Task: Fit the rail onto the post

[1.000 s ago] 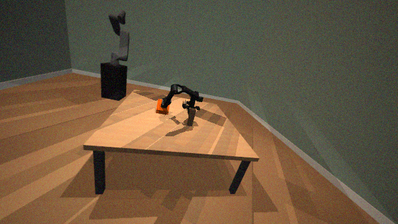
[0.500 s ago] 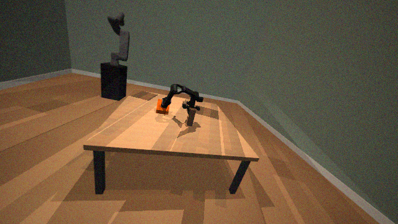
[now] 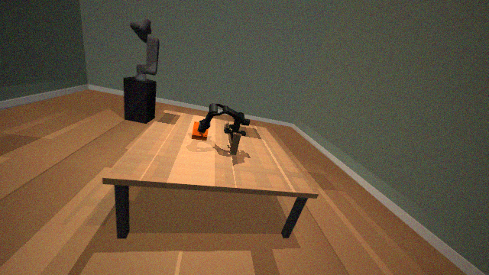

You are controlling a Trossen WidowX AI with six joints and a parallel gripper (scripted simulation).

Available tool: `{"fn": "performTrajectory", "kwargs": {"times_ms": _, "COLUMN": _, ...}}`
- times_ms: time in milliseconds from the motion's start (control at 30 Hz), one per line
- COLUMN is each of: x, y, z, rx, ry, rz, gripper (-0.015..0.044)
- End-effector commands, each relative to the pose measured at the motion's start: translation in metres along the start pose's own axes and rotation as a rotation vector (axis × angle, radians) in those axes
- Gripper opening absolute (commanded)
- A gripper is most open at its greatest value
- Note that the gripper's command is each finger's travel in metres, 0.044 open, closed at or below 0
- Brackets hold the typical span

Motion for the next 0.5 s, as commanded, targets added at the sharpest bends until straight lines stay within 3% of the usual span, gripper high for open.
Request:
{"fn": "performTrajectory", "kwargs": {"times_ms": 0, "x": 0.0026, "y": -0.0036, "z": 0.0003, "rx": 0.0, "ry": -0.008, "rz": -0.001, "gripper": 0.0}}
{"fn": "performTrajectory", "kwargs": {"times_ms": 467, "x": 0.0025, "y": -0.008, "z": 0.0002, "rx": 0.0, "ry": -0.008, "rz": 0.0, "gripper": 0.0}}
Point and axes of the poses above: the point midway between the two fingers, 35 mm back from their tips, its own x axis back along the fingers, its own z axis across the jaws, y = z × x, the point moved 9 cm from there along x, back along the fingers, and after that the axes turned 1 degree about -x, right-handed, at the moved point
